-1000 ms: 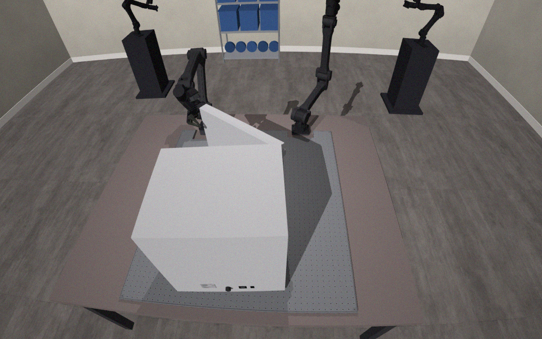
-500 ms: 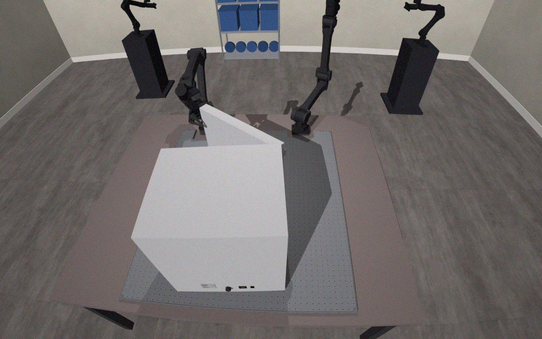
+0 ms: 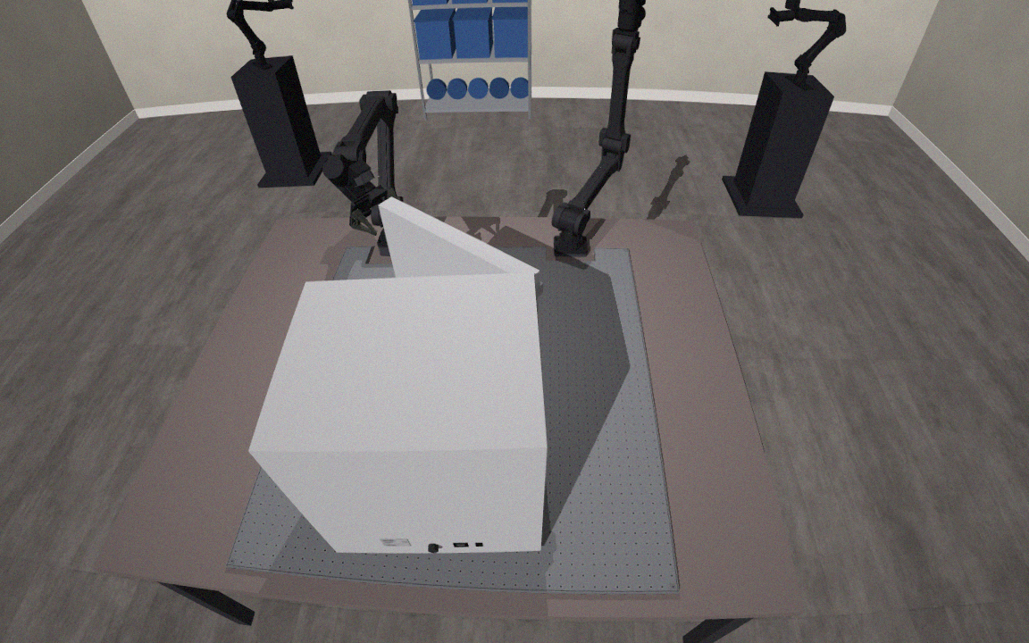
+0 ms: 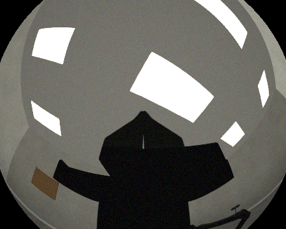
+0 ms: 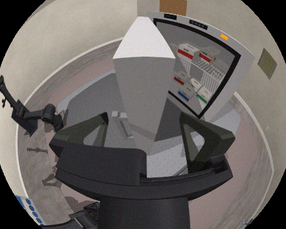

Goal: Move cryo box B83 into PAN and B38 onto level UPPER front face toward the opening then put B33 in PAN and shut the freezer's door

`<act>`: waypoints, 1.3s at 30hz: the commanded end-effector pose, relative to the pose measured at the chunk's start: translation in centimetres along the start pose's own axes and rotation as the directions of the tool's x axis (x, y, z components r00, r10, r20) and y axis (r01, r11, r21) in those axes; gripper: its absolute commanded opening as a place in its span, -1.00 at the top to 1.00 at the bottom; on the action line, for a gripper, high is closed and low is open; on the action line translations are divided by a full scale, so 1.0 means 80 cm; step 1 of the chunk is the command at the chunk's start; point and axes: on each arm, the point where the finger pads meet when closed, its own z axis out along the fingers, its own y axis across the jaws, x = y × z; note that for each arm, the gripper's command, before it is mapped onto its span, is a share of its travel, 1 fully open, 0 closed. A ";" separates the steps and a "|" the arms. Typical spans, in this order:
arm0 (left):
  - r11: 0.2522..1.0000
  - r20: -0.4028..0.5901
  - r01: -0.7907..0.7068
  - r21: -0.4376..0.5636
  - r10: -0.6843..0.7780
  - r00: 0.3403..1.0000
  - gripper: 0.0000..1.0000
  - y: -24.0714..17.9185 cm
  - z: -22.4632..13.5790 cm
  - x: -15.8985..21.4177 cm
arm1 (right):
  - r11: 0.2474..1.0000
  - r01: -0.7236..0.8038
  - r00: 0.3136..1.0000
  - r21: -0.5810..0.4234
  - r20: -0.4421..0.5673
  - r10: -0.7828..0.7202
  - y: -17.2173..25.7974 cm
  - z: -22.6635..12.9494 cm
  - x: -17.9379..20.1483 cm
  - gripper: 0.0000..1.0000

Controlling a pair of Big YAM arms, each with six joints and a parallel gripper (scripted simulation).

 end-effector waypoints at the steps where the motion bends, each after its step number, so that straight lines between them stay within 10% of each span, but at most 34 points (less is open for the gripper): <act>1: 1.000 -0.037 0.012 -0.002 -0.013 0.999 1.00 0.001 0.001 0.017 | 1.000 0.017 1.000 0.004 -0.003 -0.017 0.000 -0.010 0.004 -1.00; 39: 1.000 -0.037 0.012 -0.002 -0.013 0.999 1.00 0.001 0.001 0.017 | 1.000 0.011 1.000 0.000 0.000 -0.011 0.014 -0.061 0.026 -1.00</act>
